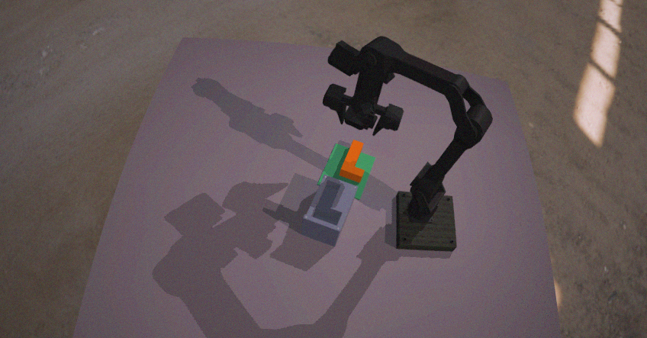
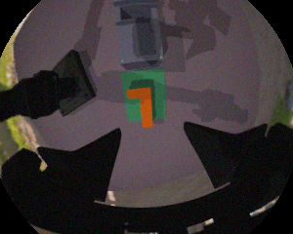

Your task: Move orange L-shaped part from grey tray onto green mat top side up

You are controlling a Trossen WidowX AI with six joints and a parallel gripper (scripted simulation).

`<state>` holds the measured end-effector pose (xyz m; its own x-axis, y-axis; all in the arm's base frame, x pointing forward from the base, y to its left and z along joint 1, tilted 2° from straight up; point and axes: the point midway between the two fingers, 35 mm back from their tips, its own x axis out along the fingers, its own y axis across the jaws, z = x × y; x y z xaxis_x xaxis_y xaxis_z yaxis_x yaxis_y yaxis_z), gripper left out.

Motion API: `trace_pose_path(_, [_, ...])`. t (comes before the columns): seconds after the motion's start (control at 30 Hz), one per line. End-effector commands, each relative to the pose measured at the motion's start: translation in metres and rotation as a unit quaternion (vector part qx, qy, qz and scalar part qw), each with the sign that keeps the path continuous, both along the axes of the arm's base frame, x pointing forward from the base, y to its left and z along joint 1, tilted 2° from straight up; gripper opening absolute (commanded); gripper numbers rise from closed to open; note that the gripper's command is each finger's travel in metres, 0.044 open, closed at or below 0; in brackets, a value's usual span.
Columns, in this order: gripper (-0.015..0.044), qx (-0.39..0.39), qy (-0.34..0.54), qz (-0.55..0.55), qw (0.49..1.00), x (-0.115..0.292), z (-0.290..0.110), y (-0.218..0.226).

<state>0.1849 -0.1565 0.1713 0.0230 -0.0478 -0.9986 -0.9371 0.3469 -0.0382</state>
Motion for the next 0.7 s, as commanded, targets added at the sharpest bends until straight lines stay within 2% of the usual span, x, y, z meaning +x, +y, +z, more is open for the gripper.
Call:
trace_pose_path(0.0, [0.04, 0.002, 0.002, -0.001, 1.0, -0.0022, 0.0078, 0.0023])
trace_pose_path(0.67, [0.04, -0.001, -0.001, 0.0, 1.0, -0.0005, 0.0035, 0.0005])
